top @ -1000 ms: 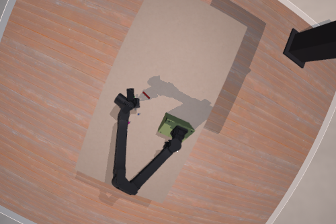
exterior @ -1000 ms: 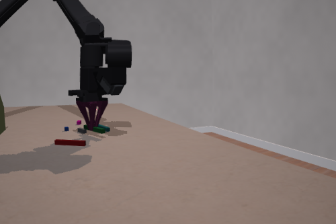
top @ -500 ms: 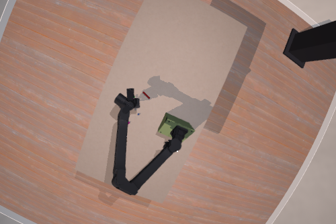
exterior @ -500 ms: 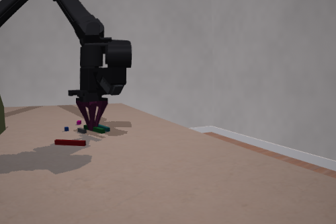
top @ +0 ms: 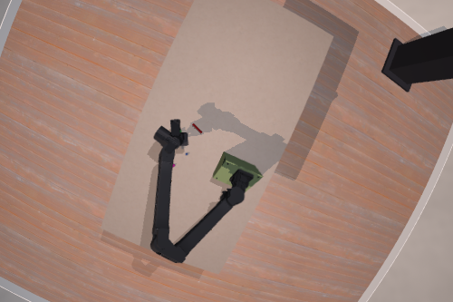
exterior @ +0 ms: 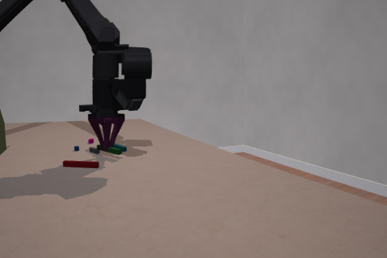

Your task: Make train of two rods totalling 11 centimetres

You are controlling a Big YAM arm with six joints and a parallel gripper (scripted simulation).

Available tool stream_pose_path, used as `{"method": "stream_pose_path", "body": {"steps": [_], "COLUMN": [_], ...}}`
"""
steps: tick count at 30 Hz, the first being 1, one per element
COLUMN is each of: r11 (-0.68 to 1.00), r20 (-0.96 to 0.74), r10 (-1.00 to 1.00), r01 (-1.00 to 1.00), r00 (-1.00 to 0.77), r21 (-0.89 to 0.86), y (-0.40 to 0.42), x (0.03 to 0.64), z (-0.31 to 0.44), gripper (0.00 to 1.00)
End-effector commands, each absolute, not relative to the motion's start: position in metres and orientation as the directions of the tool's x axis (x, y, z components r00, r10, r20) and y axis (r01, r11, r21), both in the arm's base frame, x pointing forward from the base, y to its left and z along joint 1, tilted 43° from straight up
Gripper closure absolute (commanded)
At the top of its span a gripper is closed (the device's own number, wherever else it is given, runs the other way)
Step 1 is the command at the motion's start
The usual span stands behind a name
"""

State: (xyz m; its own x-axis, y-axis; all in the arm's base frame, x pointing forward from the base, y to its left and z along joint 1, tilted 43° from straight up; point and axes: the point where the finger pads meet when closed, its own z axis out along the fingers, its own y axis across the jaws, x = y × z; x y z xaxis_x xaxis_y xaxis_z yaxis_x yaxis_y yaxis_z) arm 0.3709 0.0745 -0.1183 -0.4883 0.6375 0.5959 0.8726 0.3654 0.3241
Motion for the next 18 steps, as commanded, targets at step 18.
{"method": "stream_pose_path", "body": {"steps": [18], "r11": [0.358], "r20": [0.597], "r10": [0.641], "r01": [0.876], "r00": [-0.483], "r21": [0.324], "y": [0.0795], "x": [0.3722], "z": [-0.126], "gripper": [0.96]}}
